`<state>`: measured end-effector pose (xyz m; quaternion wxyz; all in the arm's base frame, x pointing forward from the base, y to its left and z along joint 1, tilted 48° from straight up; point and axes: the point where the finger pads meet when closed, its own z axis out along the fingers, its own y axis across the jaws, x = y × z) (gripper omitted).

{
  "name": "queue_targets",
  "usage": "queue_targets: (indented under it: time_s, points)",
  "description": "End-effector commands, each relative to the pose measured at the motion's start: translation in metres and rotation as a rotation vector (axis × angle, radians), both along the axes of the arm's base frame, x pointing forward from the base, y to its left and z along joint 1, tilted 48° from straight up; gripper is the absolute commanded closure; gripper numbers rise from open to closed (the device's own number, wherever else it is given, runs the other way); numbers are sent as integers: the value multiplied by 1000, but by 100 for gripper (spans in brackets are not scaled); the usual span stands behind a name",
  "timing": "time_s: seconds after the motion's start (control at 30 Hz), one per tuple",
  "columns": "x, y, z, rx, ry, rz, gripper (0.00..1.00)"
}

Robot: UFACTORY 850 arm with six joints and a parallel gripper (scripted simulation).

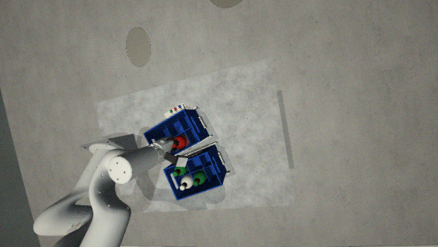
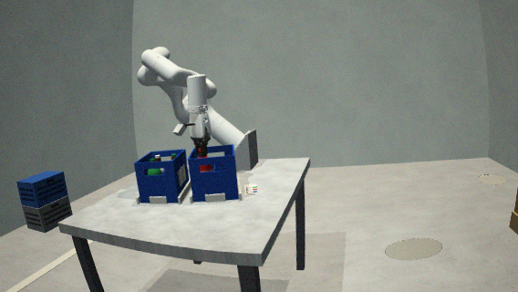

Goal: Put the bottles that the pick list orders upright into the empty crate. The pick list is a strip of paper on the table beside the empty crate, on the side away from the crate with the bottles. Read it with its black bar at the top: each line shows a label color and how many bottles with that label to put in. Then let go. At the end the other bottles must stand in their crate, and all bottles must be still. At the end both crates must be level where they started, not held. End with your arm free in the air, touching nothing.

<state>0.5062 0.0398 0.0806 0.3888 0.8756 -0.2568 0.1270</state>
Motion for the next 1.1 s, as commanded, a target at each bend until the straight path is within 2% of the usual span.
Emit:
queue_targets:
  time_s: [0.0, 1.07]
  points:
    - [1, 0, 0, 1, -1, 1, 100]
    - [1, -11, -10, 1, -1, 1, 100]
